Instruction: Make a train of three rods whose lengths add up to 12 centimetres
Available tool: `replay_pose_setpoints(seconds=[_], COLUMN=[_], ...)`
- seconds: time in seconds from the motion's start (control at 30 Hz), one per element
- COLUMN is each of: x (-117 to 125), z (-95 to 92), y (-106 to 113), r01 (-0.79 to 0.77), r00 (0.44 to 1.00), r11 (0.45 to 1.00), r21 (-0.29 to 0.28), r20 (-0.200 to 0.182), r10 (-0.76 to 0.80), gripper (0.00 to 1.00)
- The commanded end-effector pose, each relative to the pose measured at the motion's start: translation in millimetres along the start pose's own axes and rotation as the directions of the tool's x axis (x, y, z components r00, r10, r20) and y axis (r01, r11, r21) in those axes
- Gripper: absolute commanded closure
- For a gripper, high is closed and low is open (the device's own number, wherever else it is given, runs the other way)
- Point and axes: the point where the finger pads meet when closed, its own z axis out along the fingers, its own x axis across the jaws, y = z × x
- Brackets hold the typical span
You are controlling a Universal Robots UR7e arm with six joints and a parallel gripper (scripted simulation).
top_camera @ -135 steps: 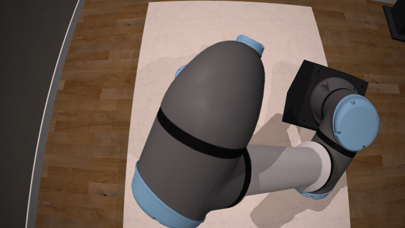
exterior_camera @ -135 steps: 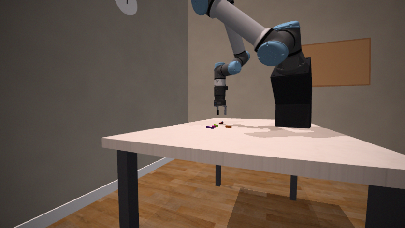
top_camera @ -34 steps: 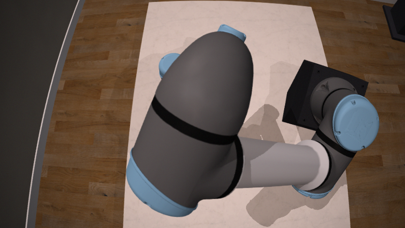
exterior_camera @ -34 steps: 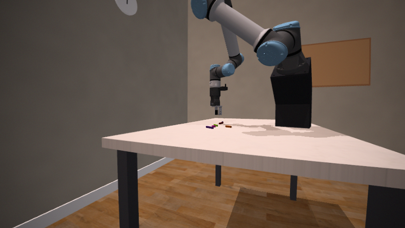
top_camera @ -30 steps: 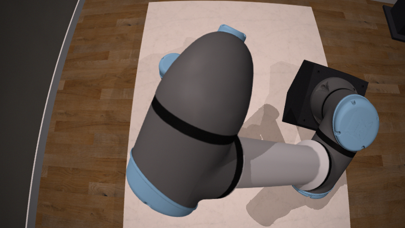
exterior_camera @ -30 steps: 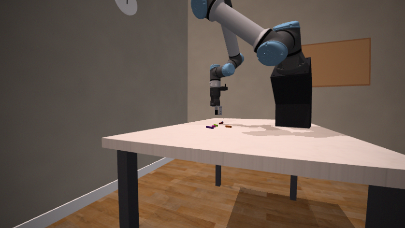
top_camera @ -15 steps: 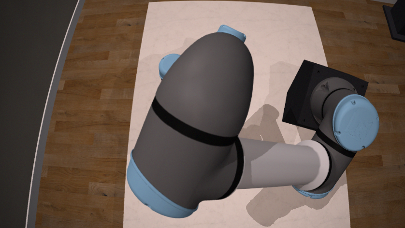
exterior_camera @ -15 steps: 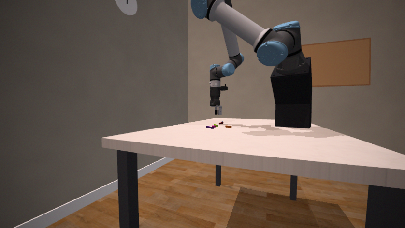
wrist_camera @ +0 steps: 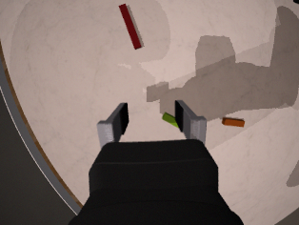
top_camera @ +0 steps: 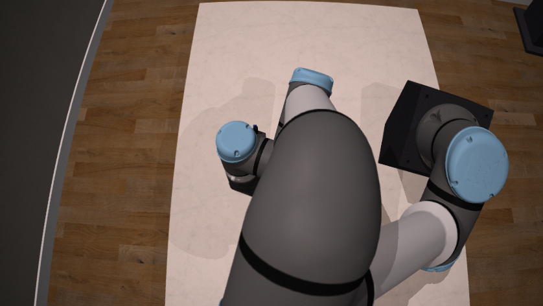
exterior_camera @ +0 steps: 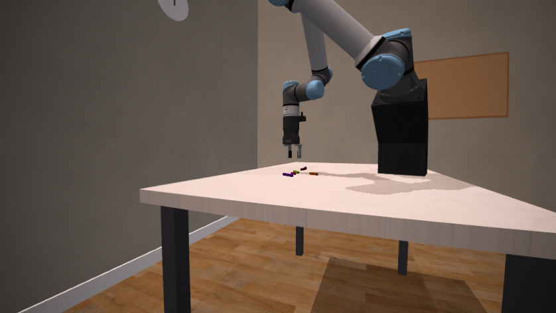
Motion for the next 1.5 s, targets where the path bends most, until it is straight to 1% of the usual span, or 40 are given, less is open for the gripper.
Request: replay_pose_setpoints(seconds=[0.0,0.13,0.27,0.33,0.47,0.5,1.47], x=[22,42,63,67,68,68,68], z=[-1.9,-3.5,-5.2,-5.6,-5.7,-5.7,-5.7], y=[35,62,85,90,91,91,91], r01=[0.167,0.299,0.417,0.44,0.444,0.444,0.444], r00=[0.986,0.954,0.909,0.898,0.896,0.896,0.896], r11=[0.986,0.954,0.909,0.898,0.896,0.896,0.896], r21=[-0.002,-0.006,-0.011,-0.012,-0.012,-0.012,-0.012], r20=[0.002,0.003,0.005,0.006,0.006,0.006,0.006], r10=[-0.167,-0.299,-0.417,-0.44,-0.444,-0.444,-0.444], gripper=[0.0,0.0,0.0,0.0,0.0,0.3,0.3])
